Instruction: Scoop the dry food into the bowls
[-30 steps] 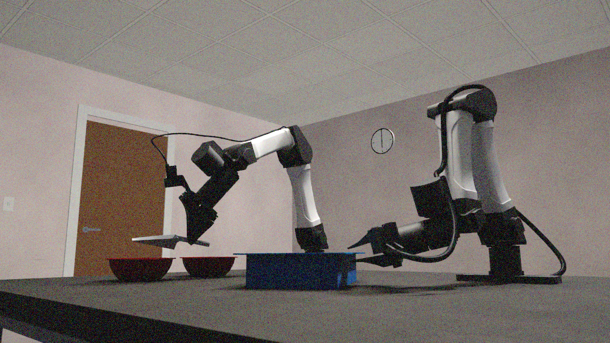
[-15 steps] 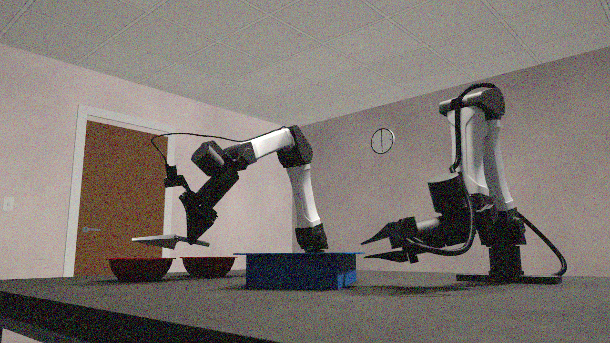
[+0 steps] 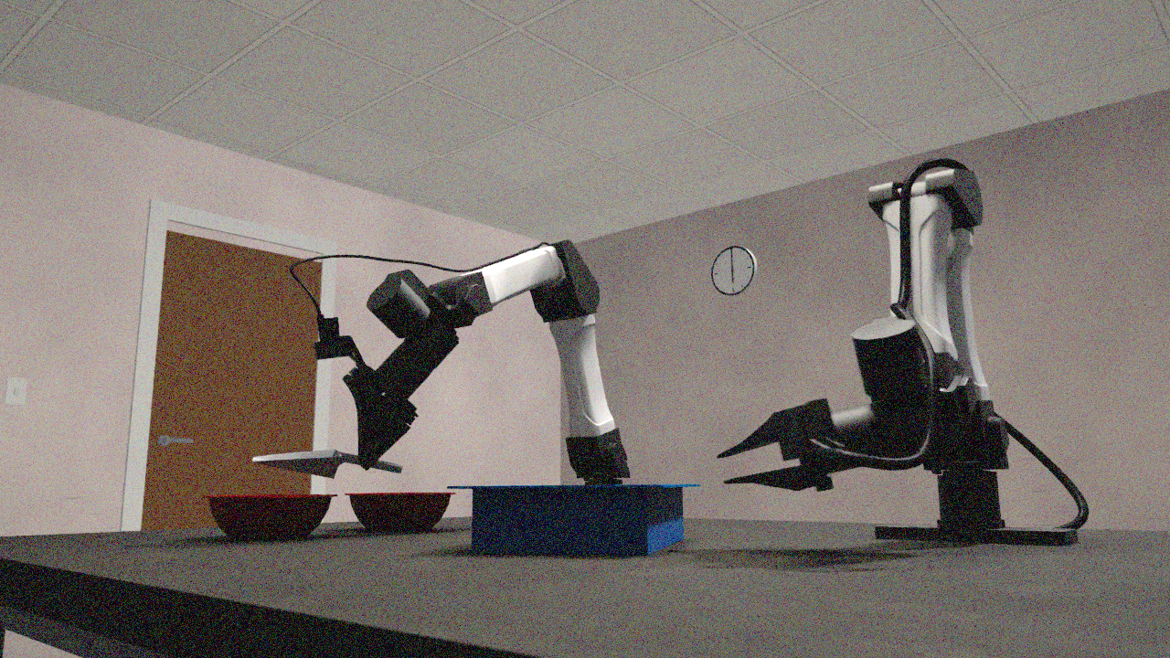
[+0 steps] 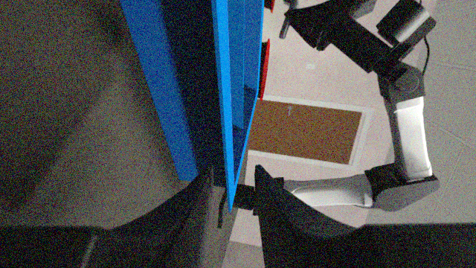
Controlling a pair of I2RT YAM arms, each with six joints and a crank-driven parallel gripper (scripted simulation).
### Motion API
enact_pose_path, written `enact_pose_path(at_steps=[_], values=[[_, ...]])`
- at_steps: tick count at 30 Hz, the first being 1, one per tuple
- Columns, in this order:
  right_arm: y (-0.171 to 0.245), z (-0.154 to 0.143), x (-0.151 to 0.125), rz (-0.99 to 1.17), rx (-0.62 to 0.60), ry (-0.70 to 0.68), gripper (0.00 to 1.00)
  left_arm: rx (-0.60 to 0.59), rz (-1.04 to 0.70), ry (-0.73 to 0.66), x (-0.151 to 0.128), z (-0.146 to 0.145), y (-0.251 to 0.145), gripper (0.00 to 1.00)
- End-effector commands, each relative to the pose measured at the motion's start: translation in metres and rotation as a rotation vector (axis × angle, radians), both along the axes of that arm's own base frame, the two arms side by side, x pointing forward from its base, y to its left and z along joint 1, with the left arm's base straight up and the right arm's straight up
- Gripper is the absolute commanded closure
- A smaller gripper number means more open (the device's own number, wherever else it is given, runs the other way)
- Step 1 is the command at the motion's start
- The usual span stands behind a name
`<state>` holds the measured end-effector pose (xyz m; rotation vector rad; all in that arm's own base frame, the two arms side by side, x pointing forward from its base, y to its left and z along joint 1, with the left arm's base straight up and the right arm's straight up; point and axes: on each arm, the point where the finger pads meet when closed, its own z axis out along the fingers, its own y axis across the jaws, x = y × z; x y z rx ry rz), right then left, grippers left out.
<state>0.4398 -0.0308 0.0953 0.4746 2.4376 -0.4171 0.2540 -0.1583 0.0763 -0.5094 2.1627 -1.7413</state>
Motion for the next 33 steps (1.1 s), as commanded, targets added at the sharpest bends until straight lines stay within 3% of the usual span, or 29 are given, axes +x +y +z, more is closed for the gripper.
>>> enact_pose_path(at_steps=[1,15,24,33], values=[[-0.001,0.031,0.008,-0.002,-0.009,-0.087,1.0,0.011,-0.035,-0.033,-0.004,0.008,0.005,0.73],[-0.001,0.031,0.009,-0.002,-0.008,-0.088,1.0,0.015,-0.048,-0.034,-0.008,0.009,0.007,0.73],[-0.001,0.031,0.009,-0.002,-0.008,-0.089,1.0,0.203,0.066,-0.19,0.037,0.01,0.02,0.73],[-0.001,0.031,0.009,-0.002,-0.008,-0.089,1.0,0.435,0.179,-0.422,0.089,0.045,0.039,0.73]])
